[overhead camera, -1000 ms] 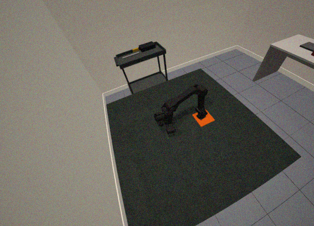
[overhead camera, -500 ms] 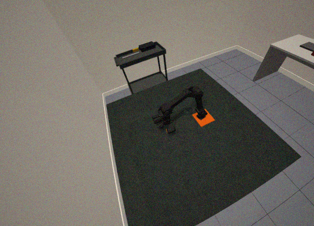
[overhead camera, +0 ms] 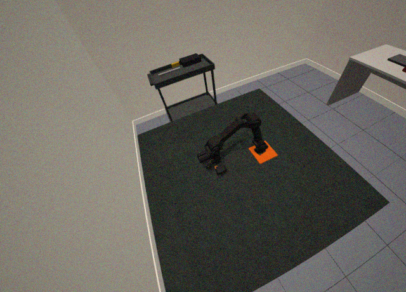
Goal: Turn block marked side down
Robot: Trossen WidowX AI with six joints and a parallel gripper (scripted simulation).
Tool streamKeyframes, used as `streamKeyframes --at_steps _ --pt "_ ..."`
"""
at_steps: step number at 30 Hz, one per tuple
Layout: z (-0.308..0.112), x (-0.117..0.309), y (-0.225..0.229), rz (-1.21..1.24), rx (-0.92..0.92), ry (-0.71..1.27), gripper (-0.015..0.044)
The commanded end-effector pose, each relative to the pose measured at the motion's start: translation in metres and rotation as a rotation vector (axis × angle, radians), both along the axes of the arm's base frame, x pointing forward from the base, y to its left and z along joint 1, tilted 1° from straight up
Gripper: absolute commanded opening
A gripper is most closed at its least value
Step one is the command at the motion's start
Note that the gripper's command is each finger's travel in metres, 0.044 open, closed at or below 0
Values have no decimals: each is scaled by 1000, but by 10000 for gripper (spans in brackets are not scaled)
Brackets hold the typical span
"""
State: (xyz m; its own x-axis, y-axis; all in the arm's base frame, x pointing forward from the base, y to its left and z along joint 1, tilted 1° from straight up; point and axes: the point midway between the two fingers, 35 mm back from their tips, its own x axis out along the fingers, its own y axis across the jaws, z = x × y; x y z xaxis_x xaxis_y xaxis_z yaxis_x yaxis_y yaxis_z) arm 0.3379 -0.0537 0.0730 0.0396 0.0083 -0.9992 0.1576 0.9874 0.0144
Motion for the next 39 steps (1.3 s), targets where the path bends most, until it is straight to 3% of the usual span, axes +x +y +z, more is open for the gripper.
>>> streamKeyframes --at_steps 1,13,24,39 --pt "-7 -1 -1 5 -6 4 440" --pt "-24 0 -1 5 -6 4 440" --pt "-24 0 -1 5 -6 4 151" --pt "-24 0 -1 5 -6 4 51"
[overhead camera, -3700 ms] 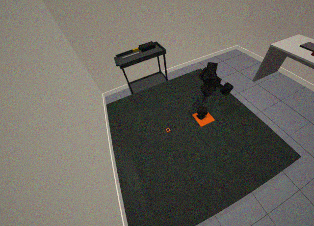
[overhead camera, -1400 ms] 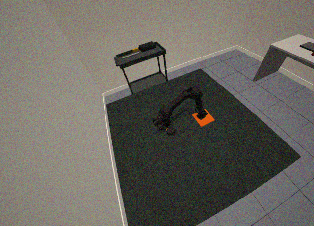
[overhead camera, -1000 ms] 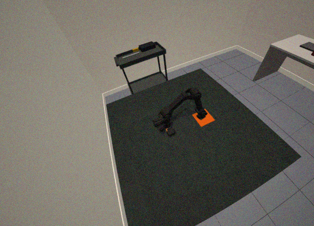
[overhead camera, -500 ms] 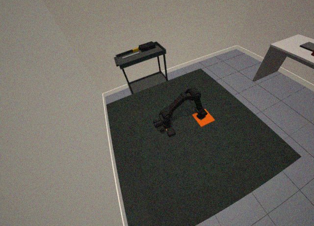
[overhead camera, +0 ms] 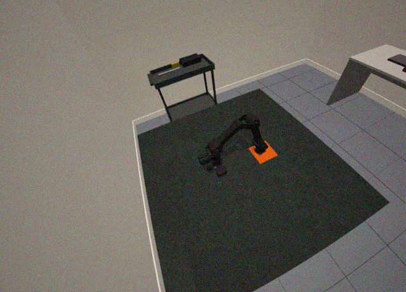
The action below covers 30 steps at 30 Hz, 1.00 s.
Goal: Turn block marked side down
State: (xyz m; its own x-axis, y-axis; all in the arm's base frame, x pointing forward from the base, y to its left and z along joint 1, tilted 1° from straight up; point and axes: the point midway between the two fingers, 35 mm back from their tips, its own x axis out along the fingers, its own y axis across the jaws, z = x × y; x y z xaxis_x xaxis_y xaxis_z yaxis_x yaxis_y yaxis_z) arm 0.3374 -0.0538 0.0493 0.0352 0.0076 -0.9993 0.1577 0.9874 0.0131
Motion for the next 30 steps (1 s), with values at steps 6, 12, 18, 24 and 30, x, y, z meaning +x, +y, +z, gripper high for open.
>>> streamKeyframes --at_steps 6,12,18,24,30 --pt "21 0 -1 5 -5 0 0" --pt "30 -1 -1 5 -5 -3 0" --pt "26 0 -1 4 -18 -85 0" --pt "23 1 -1 3 -33 -179 0" --pt "21 1 -1 2 -48 -272 0"
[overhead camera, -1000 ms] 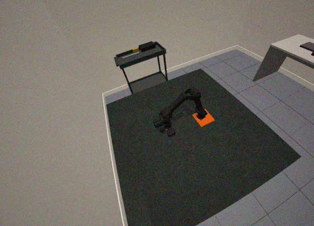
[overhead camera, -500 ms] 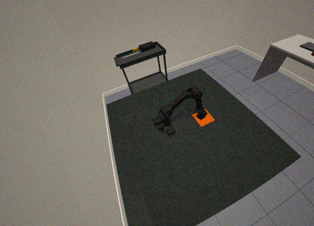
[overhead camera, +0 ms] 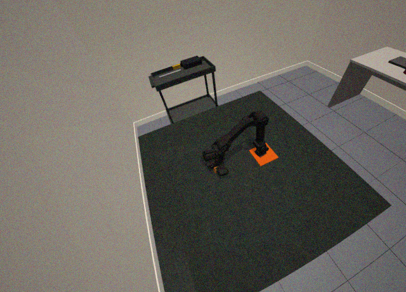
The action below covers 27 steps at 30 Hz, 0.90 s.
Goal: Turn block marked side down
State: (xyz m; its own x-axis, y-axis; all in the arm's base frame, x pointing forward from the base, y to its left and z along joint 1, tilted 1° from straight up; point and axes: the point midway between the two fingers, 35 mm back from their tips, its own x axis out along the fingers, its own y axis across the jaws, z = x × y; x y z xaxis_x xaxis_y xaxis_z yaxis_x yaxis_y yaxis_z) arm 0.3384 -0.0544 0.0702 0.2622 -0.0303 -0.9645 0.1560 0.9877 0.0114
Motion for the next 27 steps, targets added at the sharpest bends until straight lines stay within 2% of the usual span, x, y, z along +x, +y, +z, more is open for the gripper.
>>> streamKeyframes --at_steps 1,19,27 --pt "0 0 0 2 -12 -57 0" --pt "-1 -6 1 0 -48 -284 0" --pt "-17 4 -1 -1 -66 -399 0"
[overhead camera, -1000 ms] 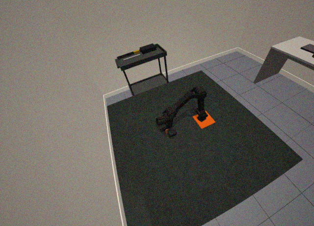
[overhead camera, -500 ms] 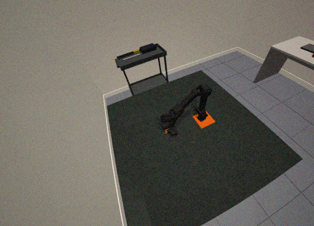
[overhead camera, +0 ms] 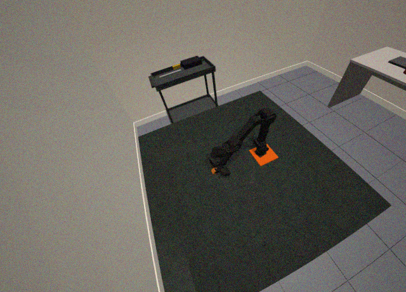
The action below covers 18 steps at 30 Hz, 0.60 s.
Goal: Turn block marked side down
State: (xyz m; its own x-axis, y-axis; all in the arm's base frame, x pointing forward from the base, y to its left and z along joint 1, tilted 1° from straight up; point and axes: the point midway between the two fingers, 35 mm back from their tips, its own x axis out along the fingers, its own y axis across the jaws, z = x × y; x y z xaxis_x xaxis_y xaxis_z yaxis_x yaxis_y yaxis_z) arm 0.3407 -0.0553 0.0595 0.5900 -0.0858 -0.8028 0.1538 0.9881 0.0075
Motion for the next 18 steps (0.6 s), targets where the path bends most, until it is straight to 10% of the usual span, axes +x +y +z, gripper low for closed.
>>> streamKeyframes --at_steps 1,18 --pt "-8 2 0 0 -7 -47 0" --pt "-23 1 0 -2 -48 -311 0"
